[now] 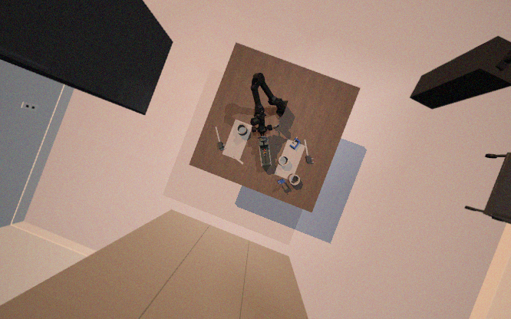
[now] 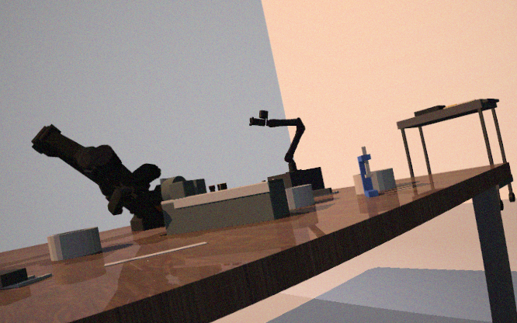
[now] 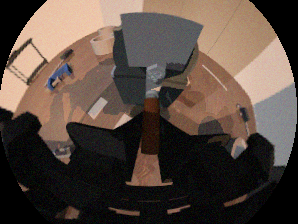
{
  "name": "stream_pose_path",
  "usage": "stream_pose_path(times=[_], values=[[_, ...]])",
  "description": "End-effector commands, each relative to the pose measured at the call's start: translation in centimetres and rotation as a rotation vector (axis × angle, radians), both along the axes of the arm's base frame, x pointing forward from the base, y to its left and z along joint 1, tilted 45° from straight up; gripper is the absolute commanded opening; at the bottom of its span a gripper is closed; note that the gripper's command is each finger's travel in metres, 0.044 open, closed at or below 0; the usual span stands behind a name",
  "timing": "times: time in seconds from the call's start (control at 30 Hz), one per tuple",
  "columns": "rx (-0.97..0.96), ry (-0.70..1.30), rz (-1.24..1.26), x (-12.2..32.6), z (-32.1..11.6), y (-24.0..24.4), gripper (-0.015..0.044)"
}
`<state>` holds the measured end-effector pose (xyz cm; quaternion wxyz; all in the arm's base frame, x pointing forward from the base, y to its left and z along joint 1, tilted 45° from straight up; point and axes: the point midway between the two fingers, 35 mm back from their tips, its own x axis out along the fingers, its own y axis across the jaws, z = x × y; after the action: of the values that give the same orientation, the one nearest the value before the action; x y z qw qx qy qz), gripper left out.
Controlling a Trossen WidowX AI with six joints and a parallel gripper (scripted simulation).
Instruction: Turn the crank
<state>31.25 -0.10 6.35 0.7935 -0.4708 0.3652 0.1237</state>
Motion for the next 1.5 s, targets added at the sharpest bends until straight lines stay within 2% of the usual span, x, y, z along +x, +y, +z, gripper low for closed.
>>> stream_pose_path(times=[0.0,1.47], values=[[0.006,0.021,0.014,-0.5,-0.6,0.4,0.0000],[0.009,0.022,0.014,-2.3,0.1,3.8,0.0000]])
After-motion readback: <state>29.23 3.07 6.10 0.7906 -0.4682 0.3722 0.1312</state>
